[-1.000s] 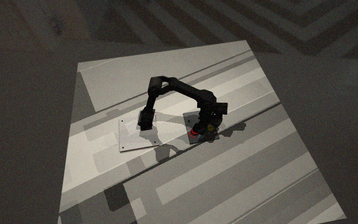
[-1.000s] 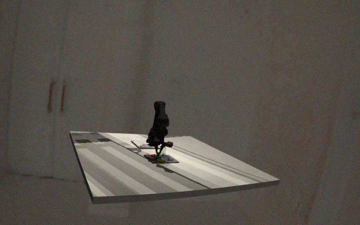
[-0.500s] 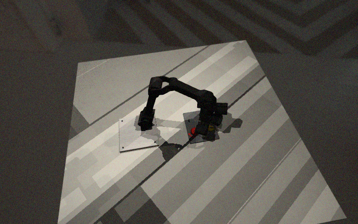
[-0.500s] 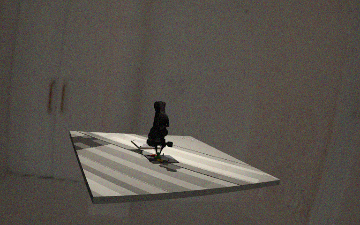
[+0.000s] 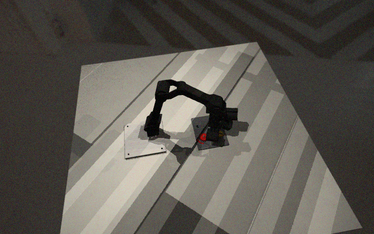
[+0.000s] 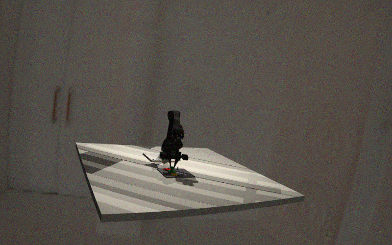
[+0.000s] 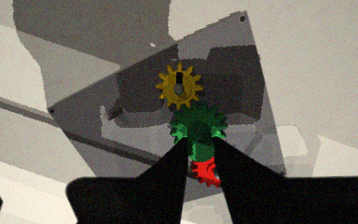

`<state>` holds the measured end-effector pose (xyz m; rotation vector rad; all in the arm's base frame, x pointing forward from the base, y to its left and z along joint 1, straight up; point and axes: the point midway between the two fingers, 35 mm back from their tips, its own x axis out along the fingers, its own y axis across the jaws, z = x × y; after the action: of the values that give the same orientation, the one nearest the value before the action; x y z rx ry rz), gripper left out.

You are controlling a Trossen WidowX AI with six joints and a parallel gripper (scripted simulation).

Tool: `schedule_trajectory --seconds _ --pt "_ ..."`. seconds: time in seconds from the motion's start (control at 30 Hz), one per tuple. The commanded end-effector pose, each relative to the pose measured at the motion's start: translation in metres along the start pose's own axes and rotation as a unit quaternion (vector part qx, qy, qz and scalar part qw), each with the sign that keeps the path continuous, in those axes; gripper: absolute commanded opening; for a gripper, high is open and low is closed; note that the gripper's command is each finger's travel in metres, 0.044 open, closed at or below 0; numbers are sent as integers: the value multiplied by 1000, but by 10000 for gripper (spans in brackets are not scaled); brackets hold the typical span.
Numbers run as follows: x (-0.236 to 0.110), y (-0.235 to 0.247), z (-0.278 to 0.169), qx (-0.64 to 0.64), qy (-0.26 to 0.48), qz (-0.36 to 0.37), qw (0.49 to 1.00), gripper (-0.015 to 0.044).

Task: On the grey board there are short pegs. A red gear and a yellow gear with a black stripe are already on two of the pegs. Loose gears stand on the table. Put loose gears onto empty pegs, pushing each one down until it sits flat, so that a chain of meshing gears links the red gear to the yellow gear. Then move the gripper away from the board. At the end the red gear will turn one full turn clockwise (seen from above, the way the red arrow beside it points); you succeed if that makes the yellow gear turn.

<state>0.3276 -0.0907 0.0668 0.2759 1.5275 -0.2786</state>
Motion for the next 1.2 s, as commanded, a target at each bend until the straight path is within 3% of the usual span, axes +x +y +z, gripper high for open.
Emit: schedule_trajectory --seconds 0.0,0.5,0.7,1.13,1.17 --pt "1 0 0 21 0 0 1000 0" --pt "3 -1 -1 171 0 0 985 0" --pt "1 0 -1 136 0 0 991 140" --pt "-47 0 -1 81 0 0 997 140" --pt "-39 0 -1 88 1 0 996 166"
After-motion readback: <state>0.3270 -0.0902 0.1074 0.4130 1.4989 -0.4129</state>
